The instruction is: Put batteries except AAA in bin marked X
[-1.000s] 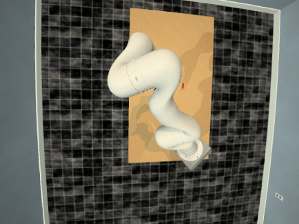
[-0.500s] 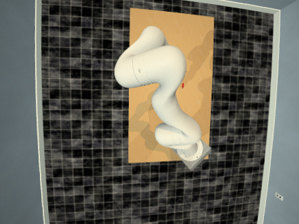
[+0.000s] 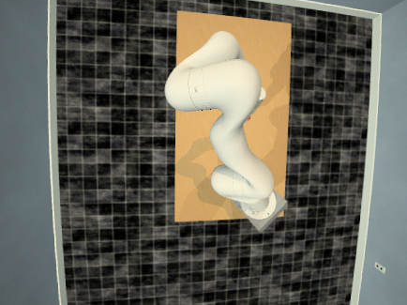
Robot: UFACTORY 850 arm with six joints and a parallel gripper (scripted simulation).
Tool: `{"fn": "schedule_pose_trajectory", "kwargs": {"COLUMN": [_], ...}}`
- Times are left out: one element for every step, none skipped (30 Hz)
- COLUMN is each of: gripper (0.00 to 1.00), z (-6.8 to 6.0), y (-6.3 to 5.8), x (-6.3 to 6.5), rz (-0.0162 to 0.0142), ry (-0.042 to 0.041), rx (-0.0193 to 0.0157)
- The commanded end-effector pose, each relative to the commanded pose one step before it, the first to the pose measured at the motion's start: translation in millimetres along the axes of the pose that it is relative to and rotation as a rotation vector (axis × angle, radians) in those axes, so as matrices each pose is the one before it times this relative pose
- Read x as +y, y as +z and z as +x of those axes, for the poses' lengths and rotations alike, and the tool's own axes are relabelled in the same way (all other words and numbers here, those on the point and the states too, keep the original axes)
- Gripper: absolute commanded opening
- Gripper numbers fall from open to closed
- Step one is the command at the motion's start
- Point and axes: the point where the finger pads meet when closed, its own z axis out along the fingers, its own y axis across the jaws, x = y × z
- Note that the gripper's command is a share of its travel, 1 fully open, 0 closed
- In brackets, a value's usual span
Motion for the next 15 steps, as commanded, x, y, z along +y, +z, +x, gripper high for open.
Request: {"fn": "schedule_pose_trajectory", "kwargs": {"gripper": [0.07, 0.07, 0.07, 0.07, 0.07, 0.07, 0.07, 0.07, 0.07, 0.07, 0.07, 0.07, 0.07, 0.07, 0.07], "z": [12.35, 2.0, 0.0, 0.0, 3.76, 4.05, 2.69, 0.0, 0.0, 3.69, 0.0, 0.0, 3.98, 3.34, 0.03], "y": [-8.08, -1.07, 0.0, 0.0, -2.68, -2.45, -1.42, 0.0, 0.0, -2.64, 0.0, 0.0, -2.38, -1.74, -0.07], "x": [21.32, 3.1, 0.0, 0.0, 6.95, 6.87, 4.28, 0.0, 0.0, 7.0, 0.0, 0.0, 6.93, 5.46, -0.01], "rz": [-0.01572, -0.00001, 0.0, 0.0, -0.01165, -0.00884, -0.00001, 0.0, 0.0, -0.01419, 0.0, 0.0, -0.01093, -0.00001, -0.00001], "ry": [0.07265, 0.0, 0.0, 0.0, 0.02825, 0.02142, 0.0, 0.0, 0.0, 0.02755, 0.0, 0.0, 0.02122, -0.00001, 0.00001], "rx": [0.1126, 0.00001, 0.0, 0.0, 0.03958, 0.03002, 0.00001, 0.0, 0.0, 0.03925, 0.0, 0.0, 0.03025, 0.00001, -0.00003]}}
